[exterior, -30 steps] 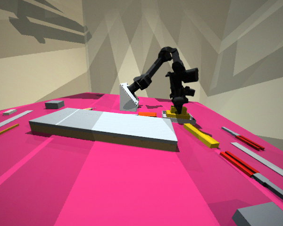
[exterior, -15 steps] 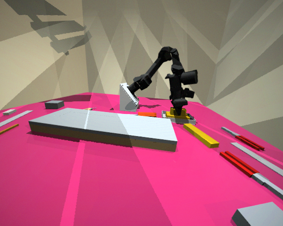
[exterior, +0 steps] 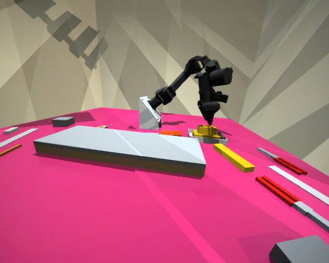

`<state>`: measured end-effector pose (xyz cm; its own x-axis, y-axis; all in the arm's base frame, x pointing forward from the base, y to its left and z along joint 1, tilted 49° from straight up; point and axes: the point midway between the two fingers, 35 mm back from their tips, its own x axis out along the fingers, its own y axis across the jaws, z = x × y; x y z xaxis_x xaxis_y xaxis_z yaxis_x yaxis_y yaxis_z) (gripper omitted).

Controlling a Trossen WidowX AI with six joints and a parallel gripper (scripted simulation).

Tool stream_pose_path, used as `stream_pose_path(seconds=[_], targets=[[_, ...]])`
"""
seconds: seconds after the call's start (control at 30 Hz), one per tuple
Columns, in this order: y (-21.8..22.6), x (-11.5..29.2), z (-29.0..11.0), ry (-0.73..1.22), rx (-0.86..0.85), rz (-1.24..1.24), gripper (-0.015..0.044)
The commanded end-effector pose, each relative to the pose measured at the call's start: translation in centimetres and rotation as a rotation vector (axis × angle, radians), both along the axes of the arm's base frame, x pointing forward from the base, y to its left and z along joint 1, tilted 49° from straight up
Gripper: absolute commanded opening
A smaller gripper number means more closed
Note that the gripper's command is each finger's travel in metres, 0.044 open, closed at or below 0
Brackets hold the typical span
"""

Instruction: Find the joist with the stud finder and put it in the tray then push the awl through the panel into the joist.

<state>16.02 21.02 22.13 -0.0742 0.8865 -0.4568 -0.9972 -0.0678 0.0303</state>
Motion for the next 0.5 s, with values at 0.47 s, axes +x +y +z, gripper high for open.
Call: stream_pose_path(seconds=[0.47], targets=[[-4.8, 6.4, -1.8, 0.09, -0.111, -0.194, 0.044]])
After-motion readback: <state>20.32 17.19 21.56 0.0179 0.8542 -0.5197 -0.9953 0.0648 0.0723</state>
